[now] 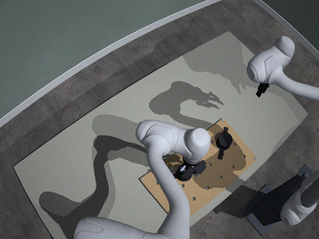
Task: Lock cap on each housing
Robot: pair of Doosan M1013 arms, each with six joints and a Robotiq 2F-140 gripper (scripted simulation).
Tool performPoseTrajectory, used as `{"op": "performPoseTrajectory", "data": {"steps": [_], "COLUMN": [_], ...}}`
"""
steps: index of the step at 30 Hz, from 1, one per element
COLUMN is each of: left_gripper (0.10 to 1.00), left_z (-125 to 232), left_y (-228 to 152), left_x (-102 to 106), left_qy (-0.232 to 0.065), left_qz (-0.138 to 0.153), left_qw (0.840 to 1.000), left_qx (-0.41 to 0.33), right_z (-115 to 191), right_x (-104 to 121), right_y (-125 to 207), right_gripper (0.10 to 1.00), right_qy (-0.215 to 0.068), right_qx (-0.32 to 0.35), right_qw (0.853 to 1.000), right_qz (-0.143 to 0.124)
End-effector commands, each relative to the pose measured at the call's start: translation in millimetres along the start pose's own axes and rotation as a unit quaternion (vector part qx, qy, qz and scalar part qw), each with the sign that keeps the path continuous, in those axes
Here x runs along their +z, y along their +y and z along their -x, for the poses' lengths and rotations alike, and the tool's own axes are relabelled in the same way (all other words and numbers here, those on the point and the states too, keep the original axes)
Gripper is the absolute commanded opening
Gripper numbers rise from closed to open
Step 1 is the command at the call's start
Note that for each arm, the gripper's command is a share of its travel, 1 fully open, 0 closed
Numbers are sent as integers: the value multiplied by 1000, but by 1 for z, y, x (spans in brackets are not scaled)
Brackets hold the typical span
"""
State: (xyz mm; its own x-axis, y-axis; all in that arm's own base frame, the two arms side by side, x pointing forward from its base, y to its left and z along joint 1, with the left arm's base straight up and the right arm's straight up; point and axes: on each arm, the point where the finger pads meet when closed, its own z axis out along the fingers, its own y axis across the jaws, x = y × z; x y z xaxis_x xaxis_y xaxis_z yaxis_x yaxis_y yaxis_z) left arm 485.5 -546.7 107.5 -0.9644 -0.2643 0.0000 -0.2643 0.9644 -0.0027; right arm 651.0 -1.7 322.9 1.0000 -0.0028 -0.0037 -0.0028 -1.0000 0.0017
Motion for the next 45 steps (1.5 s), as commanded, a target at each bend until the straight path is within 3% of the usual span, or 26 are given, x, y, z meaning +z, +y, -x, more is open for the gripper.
{"op": "performPoseTrajectory", "data": {"steps": [1,16,45], "left_gripper": [732,732,695], "left_z": [0,0,0], "left_y": [0,0,0], "left_x": [-16,-70,-64], "left_qy": [-1,0,0], "left_qz": [0,1,1], "left_qw": [1000,1000,1000], "left_qx": [0,0,-4], "right_z": [0,0,0], "right_x": [-1,-1,-1], "right_y": [0,0,0], "right_gripper": [328,328,328], "right_qy": [1,1,1], "right_qx": [0,0,0], "right_qw": [1000,1000,1000], "right_qz": [0,0,0]}}
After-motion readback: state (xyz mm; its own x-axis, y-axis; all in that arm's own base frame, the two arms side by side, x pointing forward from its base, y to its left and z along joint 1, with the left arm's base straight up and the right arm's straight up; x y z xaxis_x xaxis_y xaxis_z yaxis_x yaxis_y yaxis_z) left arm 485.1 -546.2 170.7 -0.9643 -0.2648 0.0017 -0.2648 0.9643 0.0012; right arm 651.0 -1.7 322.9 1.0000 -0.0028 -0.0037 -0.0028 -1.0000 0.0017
